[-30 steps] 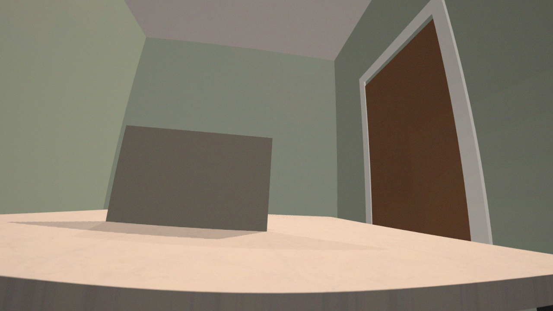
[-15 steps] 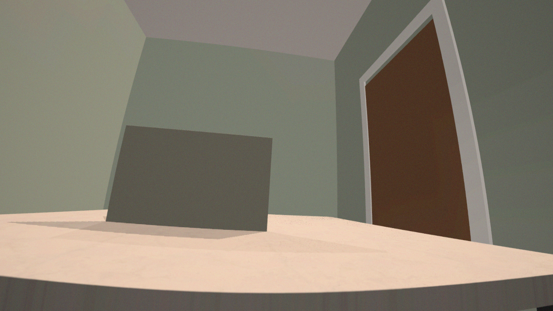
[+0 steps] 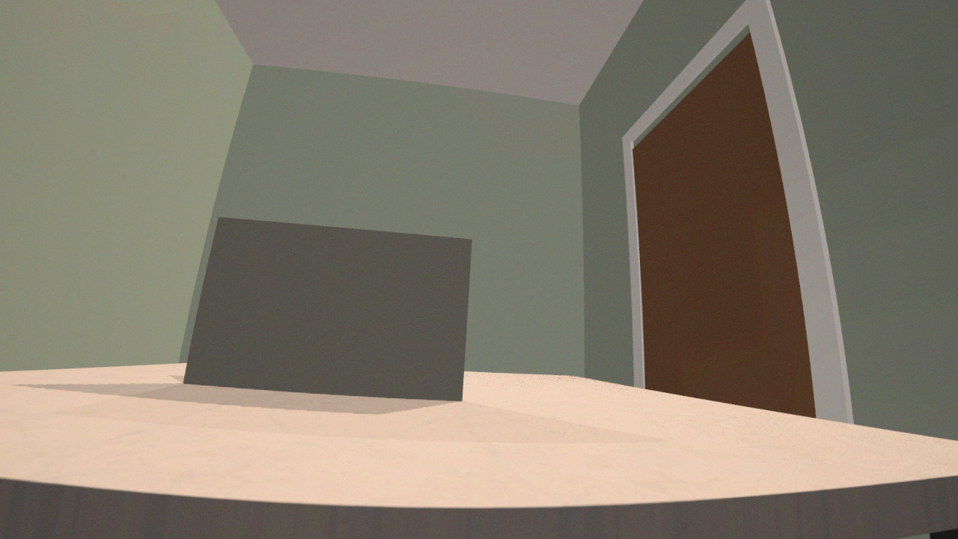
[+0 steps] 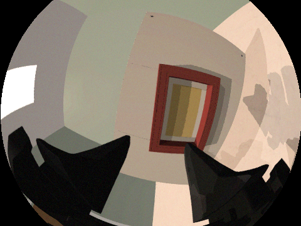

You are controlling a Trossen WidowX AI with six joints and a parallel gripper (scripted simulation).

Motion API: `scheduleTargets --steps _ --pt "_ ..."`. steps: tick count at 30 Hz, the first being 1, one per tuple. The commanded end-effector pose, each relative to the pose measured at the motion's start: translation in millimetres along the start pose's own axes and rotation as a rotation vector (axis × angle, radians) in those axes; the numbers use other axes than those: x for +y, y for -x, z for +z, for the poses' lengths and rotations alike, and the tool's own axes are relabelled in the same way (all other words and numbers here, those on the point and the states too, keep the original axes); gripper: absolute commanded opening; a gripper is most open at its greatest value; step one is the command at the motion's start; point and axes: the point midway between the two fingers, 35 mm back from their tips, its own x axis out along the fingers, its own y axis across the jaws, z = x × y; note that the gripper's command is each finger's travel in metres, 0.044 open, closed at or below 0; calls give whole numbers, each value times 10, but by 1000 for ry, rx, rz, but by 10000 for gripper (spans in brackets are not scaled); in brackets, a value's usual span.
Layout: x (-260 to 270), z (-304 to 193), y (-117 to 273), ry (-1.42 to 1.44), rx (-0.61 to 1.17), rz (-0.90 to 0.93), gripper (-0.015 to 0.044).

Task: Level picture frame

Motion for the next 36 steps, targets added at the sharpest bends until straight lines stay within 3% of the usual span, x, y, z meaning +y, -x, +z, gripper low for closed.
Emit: scheduleTargets --steps 1,16,36 --pt "11 7 -23 3 0 5 260" --pt "12 3 -793 3 -3 7 260" --pt "11 1 -811 3 -3 7 260"
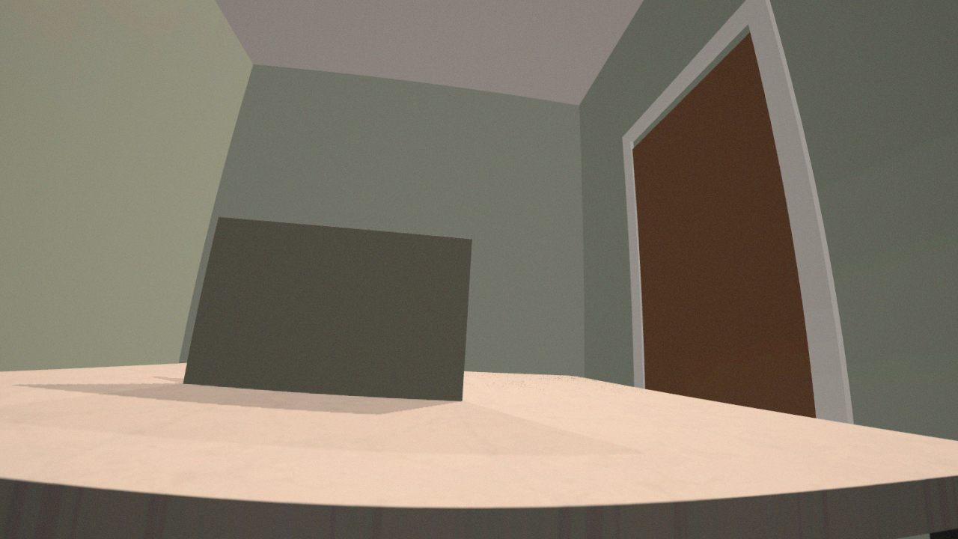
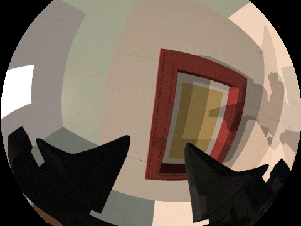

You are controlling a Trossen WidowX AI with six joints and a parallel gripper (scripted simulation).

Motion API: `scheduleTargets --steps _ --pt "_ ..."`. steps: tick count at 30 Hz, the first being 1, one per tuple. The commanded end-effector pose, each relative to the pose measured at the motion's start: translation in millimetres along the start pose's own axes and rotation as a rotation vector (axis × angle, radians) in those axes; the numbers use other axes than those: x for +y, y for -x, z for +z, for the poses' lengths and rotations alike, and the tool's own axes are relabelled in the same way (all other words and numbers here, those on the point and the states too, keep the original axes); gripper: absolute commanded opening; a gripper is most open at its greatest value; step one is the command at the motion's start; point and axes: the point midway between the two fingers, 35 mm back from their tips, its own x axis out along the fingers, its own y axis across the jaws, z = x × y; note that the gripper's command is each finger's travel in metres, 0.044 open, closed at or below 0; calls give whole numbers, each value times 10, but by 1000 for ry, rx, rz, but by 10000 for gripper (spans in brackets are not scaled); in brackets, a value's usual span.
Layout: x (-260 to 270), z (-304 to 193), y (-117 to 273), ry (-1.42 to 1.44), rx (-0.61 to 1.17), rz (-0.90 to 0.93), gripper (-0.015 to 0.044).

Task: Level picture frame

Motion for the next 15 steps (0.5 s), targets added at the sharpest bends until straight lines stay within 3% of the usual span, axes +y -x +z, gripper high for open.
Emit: scheduleTargets --steps 1,15 --pt "-1 8 -16 2 -4 -2 260" --pt "5 19 -227 2 -5 -1 260"
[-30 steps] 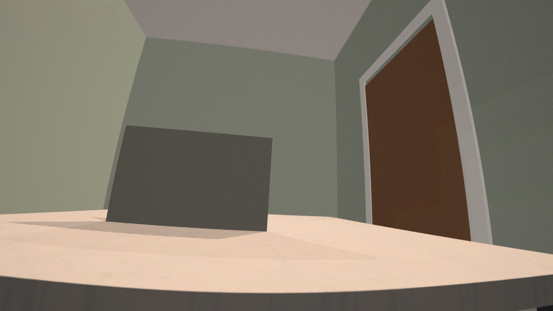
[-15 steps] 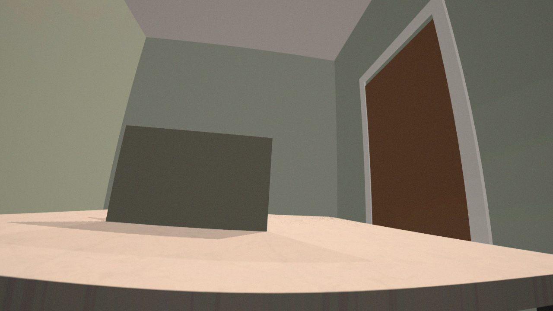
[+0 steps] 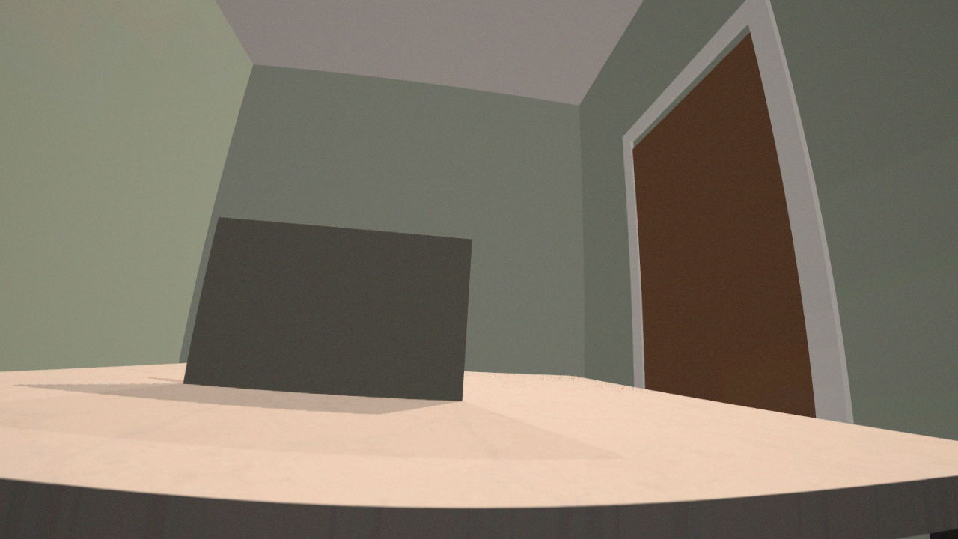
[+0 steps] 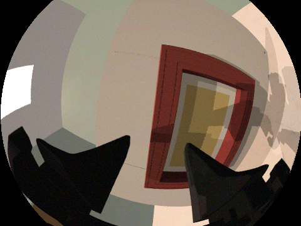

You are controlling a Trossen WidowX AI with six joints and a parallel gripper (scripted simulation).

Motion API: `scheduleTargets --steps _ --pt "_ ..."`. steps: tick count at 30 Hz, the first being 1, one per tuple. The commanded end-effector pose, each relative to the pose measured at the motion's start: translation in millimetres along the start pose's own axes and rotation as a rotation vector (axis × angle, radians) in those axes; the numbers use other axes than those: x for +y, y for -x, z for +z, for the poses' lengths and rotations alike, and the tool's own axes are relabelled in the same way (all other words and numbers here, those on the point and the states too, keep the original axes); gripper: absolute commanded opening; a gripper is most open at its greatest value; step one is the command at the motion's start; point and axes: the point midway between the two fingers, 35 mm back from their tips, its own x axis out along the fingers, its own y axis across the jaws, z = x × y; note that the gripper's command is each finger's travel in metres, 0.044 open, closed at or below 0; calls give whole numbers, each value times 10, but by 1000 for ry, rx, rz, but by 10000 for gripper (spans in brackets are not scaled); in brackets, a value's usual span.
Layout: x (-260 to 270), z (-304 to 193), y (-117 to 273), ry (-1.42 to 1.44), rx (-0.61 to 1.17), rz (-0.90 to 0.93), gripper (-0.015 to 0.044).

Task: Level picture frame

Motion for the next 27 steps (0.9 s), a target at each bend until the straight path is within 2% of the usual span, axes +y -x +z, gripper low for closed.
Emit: scheduleTargets --steps 1,12,27 --pt "-6 2 -73 1 -2 -3 260" --pt "-13 -8 -227 1 -3 -3 260" --pt "-13 -8 -229 1 -3 -3 260"
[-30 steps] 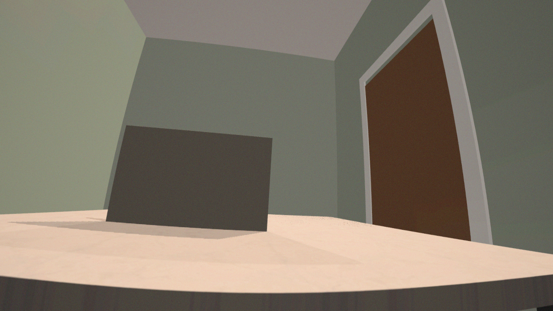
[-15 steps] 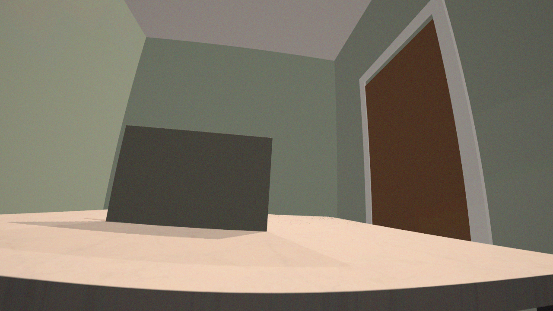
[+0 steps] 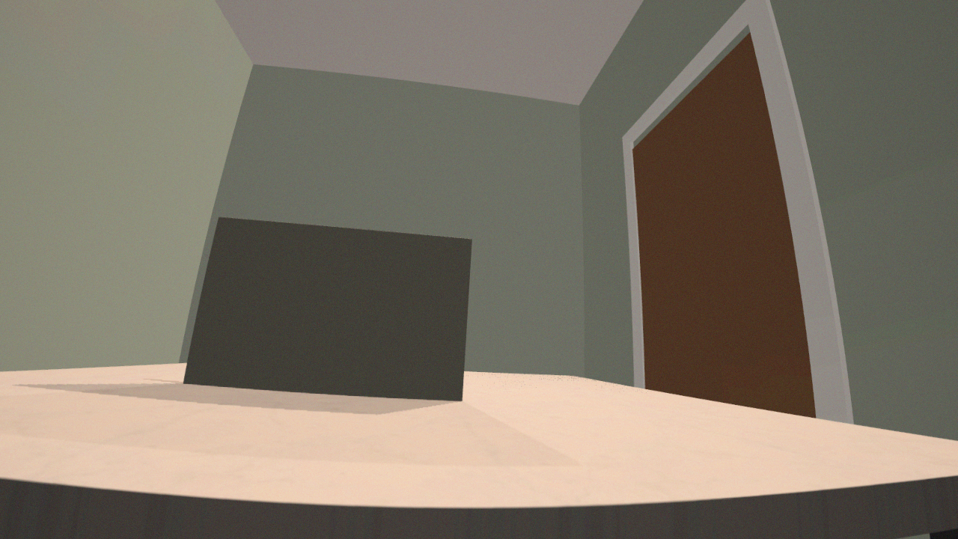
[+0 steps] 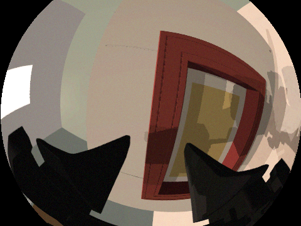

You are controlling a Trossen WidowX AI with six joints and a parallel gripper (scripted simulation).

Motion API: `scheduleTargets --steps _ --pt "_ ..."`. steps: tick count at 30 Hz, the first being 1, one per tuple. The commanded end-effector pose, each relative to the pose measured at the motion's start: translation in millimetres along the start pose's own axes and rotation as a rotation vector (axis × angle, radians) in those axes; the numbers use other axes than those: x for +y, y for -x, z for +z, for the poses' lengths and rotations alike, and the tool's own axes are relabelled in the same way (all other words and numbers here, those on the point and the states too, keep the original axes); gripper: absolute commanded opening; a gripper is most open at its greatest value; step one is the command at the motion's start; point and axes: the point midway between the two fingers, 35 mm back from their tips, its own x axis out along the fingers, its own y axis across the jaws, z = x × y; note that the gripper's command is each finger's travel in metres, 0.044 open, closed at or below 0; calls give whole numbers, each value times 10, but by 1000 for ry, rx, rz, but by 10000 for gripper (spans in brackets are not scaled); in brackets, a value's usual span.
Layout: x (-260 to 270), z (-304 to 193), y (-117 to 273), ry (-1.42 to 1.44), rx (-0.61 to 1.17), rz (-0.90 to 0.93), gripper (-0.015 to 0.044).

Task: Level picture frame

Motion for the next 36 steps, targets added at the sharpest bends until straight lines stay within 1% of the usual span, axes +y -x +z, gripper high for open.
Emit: scheduleTargets --steps 1,19,24,35,36 --pt "-2 6 -3 1 -4 -2 260" --pt "-2 11 -4 1 -4 -2 260" --pt "-2 11 -4 1 -4 -2 129" --pt "-2 11 -4 1 -4 -2 55" --pt "-2 11 -4 1 -4 -2 29"
